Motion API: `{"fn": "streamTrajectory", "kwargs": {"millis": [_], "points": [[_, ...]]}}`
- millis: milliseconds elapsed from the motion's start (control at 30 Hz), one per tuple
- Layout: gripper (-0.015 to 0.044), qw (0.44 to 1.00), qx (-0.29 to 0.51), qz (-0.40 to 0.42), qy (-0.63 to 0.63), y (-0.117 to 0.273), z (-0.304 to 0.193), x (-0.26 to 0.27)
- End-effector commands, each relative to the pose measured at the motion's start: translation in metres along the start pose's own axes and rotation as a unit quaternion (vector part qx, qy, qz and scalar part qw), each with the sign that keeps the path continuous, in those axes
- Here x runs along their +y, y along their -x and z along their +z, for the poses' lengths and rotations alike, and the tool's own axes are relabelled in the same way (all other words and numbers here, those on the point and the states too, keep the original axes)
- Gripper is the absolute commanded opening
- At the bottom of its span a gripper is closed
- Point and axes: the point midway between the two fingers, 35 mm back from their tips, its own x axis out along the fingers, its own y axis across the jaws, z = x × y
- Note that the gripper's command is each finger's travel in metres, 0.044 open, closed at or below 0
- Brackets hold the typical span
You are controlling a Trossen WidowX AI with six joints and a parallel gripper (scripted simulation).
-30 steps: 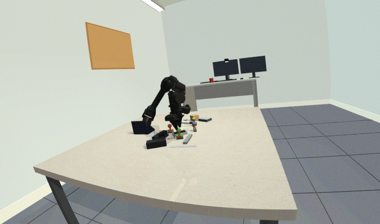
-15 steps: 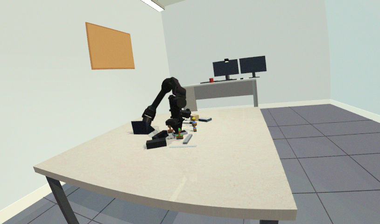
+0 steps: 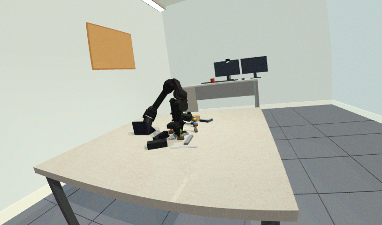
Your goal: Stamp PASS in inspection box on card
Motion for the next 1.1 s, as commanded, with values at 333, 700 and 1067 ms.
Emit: {"fn": "streamTrajectory", "kwargs": {"millis": [333, 700, 1067], "points": [[0.0008, 1.000, 0.000, 0.000, 0.000, 0.001, 0.000, 0.000], [0.0000, 1.000, 0.000, -0.001, 0.000, 0.006, 0.001, 0.000], [0.0000, 1.000, 0.000, -0.002, 0.000, 0.011, 0.001, -0.001]]}}
